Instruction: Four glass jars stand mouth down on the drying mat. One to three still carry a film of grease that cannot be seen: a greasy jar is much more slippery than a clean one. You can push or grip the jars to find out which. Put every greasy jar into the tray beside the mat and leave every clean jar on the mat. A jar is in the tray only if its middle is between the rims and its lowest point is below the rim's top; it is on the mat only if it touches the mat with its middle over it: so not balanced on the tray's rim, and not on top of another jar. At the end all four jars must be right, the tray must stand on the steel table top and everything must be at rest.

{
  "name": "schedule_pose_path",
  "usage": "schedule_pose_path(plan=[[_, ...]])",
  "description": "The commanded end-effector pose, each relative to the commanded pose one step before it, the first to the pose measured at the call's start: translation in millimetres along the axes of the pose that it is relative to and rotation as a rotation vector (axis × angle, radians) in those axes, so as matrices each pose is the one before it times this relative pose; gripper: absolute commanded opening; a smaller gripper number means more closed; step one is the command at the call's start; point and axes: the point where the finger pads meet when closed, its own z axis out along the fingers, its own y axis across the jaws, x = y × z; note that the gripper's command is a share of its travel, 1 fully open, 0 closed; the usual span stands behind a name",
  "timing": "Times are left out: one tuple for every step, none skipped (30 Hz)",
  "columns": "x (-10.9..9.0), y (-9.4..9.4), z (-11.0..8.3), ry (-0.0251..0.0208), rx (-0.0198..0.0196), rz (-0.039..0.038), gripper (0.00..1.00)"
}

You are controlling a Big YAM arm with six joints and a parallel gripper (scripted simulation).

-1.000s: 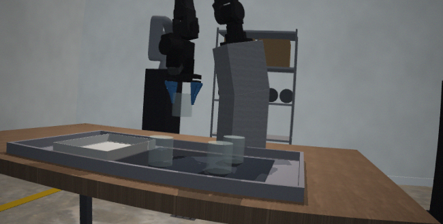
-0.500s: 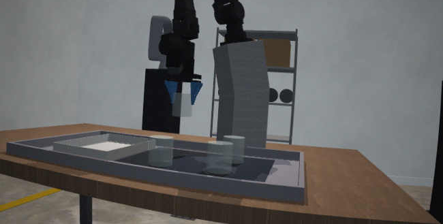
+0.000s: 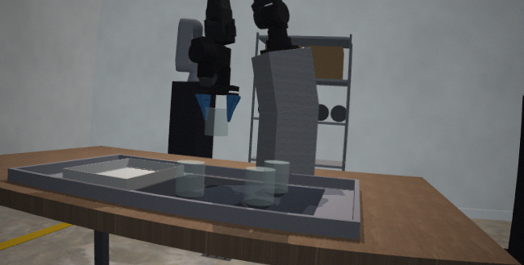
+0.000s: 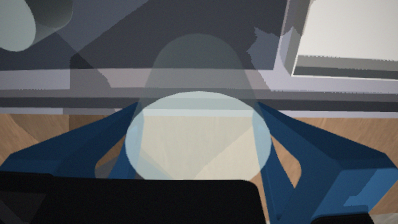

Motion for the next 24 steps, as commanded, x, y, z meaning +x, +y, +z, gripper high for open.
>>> schedule_pose_path(plan=[[-10.57, -7.37, -8.25, -0.01621, 0.00810, 0.01011, 0.00], [-1.29, -3.03, 0.00, 0.00000, 0.00000, 0.00000, 0.00], [-1.29, -3.03, 0.00, 0.00000, 0.00000, 0.00000, 0.00], [-1.29, -3.03, 0.00, 0.00000, 0.00000, 0.00000, 0.00], [-1.29, -3.03, 0.00, 0.00000, 0.00000, 0.00000, 0.00], [-1.29, -3.03, 0.00, 0.00000, 0.00000, 0.00000, 0.00], [-1.29, -3.03, 0.00, 0.00000, 0.00000, 0.00000, 0.00], [-1.29, -3.03, 0.00, 0.00000, 0.00000, 0.00000, 0.00], [0.00, 0.00, 0.00, 0.00000, 0.00000, 0.00000, 0.00], [0.00, 0.00, 0.00, 0.00000, 0.00000, 0.00000, 0.00], [-1.28, -3.03, 0.00, 0.00000, 0.00000, 0.00000, 0.00], [-1.29, -3.03, 0.00, 0.00000, 0.00000, 0.00000, 0.00], [-1.29, -3.03, 0.00, 0.00000, 0.00000, 0.00000, 0.00], [-1.29, -3.03, 0.00, 0.00000, 0.00000, 0.00000, 0.00], [-1.29, -3.03, 0.00, 0.00000, 0.00000, 0.00000, 0.00], [-1.29, -3.03, 0.00, 0.00000, 0.00000, 0.00000, 0.00], [-1.29, -3.03, 0.00, 0.00000, 0.00000, 0.00000, 0.00], [-1.29, -3.03, 0.00, 0.00000, 0.00000, 0.00000, 0.00], [-1.29, -3.03, 0.00, 0.00000, 0.00000, 0.00000, 0.00], [-1.29, -3.03, 0.00, 0.00000, 0.00000, 0.00000, 0.00], [-1.29, -3.03, 0.00, 0.00000, 0.00000, 0.00000, 0.00], [-1.29, -3.03, 0.00, 0.00000, 0.00000, 0.00000, 0.00], [-1.29, -3.03, 0.00, 0.00000, 0.00000, 0.00000, 0.00], [-1.29, -3.03, 0.00, 0.00000, 0.00000, 0.00000, 0.00]])
